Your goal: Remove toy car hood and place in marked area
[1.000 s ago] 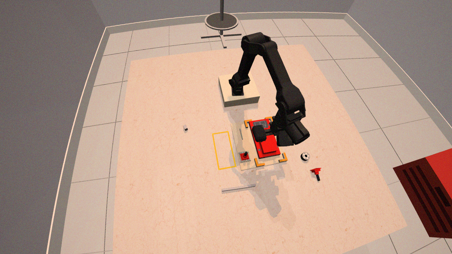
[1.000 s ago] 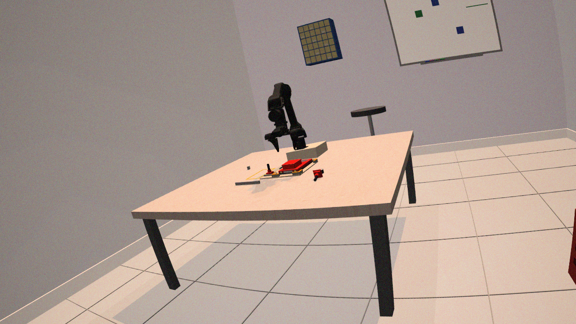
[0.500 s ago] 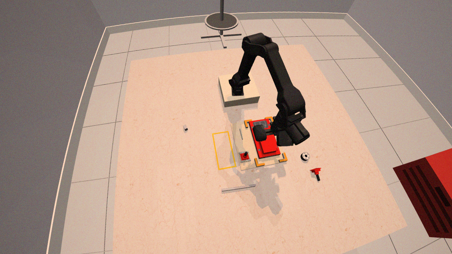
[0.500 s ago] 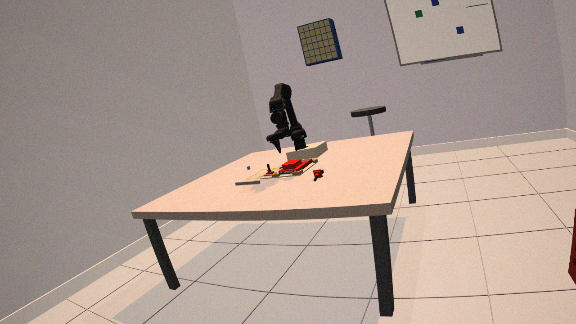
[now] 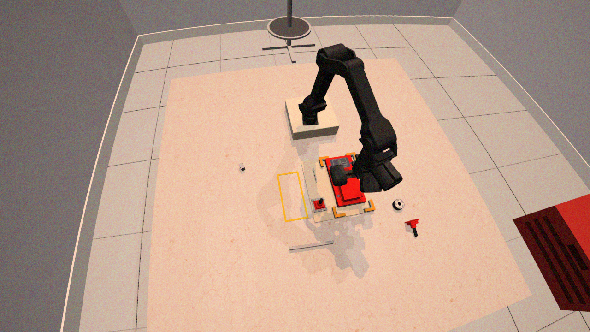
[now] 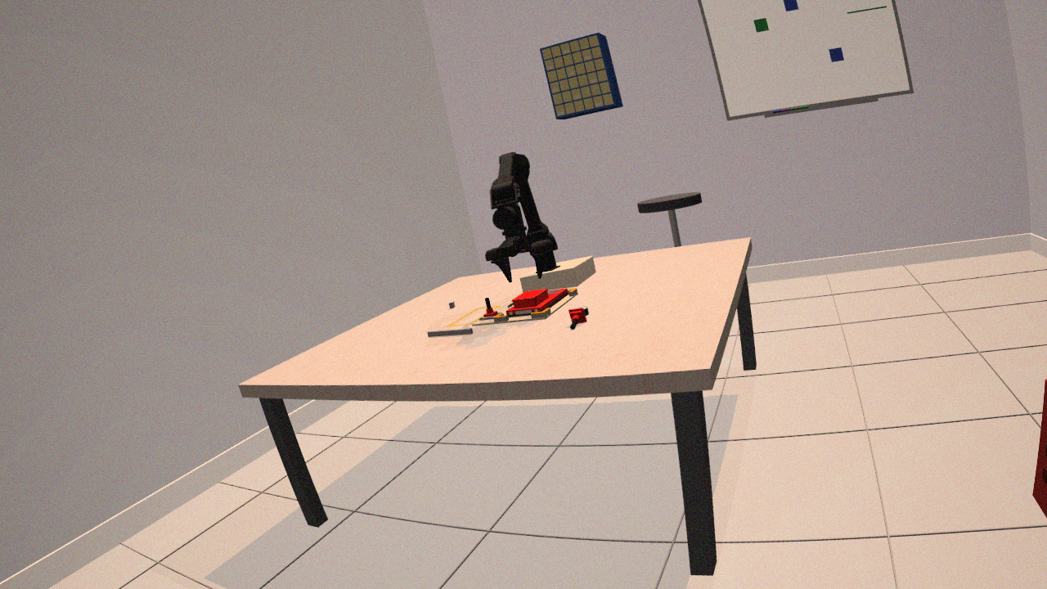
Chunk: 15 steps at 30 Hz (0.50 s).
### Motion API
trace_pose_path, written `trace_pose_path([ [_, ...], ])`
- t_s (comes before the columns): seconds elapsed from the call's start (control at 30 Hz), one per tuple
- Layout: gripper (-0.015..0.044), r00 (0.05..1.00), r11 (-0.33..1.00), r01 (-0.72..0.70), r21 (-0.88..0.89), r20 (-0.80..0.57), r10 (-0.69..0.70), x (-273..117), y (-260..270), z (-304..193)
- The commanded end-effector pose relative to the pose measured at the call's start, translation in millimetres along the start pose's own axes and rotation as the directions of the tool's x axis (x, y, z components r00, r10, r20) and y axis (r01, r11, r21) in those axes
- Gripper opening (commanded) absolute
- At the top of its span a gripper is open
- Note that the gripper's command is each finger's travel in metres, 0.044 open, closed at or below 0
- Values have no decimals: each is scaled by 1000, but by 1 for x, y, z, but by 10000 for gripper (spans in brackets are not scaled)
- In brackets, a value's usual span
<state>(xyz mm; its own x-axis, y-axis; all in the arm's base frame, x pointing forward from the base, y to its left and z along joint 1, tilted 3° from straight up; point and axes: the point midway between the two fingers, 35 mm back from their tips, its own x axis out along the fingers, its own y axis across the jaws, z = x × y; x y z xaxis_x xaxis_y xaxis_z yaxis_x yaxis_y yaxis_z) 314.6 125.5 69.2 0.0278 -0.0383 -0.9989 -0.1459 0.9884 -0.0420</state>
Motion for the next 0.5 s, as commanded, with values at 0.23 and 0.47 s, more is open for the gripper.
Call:
trace_pose_path([
  [0.23,440,1000,1000,0,4,-12,0,11,0,-3],
  [0.47,440,1000,1000,0,4,-12,0,17,1,-3],
])
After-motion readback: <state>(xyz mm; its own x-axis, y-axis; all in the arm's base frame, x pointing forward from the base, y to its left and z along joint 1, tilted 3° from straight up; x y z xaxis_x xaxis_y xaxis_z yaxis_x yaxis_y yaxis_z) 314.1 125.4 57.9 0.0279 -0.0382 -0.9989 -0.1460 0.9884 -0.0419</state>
